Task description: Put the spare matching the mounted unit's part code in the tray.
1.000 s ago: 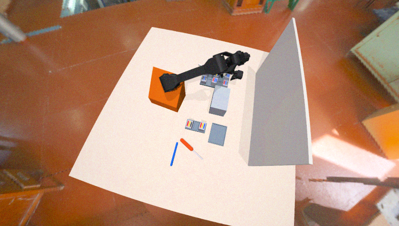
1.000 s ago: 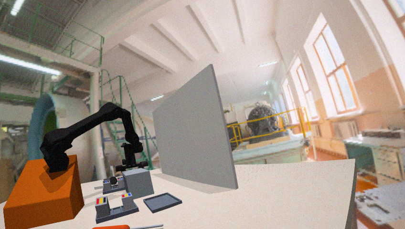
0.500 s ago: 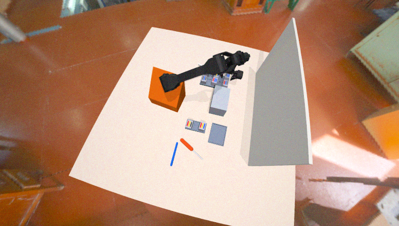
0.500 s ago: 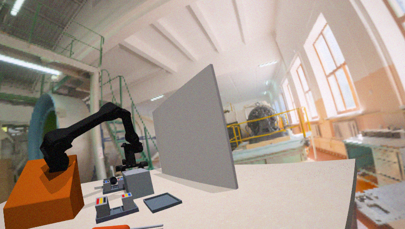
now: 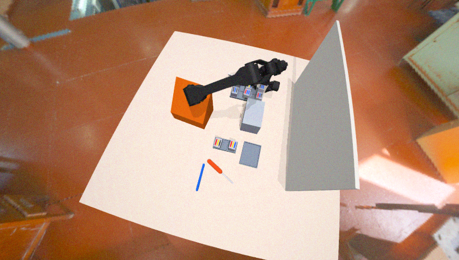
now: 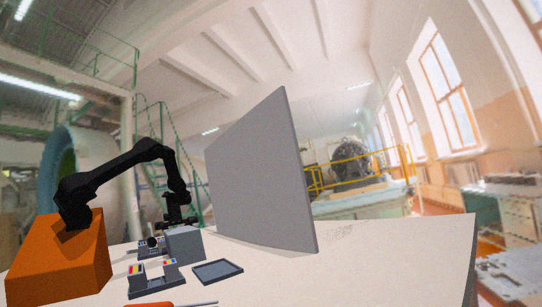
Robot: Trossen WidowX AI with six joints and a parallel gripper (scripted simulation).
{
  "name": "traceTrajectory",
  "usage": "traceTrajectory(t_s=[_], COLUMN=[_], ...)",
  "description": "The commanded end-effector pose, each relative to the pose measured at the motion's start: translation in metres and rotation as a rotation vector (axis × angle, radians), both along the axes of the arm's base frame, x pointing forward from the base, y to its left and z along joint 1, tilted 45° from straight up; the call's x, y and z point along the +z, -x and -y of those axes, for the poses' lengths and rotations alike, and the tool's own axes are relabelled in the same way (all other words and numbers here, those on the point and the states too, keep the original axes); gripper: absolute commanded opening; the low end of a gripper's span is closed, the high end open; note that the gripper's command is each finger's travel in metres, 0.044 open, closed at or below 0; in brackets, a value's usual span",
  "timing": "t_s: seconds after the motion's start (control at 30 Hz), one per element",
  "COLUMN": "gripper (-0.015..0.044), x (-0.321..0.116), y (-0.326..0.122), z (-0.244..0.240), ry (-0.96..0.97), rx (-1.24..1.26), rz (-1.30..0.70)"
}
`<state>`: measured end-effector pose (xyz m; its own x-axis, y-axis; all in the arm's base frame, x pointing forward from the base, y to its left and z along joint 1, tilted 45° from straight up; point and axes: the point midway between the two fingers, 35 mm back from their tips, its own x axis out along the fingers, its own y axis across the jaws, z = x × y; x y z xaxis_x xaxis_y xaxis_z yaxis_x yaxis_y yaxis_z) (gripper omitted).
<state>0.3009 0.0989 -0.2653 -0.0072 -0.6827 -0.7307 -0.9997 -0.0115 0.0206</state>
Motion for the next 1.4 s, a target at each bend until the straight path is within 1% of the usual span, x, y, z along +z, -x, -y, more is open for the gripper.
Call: traceTrajectory(t_s=[0.0,0.1,0.27,0.53,0.67,0.7,0.97,1.23,1.37], gripper=[0.03,0.03,0.0169,0.0115,0.001,0.0,0.0,0.0,0.0], x=[-0.001,-0.001,0.0,0.0,0.0,0.0,0.001,0.052,0.057], y=[0.001,0.001,0.0,0.0,0.0,0.0,0.0,0.0,0.0], z=[0.001,0.001,0.0,0.0,0.0,0.0,-0.001,-0.051,-0.055], ry=[0.005,0.005,0.0,0.0,0.0,0.0,0.0,0.0,0.001], rx=[0.004,0.004,0.0,0.0,0.0,0.0,0.0,0.004,0.004], rz=[-0.002,-0.002,0.0,0.0,0.0,0.0,0.0,-0.003,-0.003])
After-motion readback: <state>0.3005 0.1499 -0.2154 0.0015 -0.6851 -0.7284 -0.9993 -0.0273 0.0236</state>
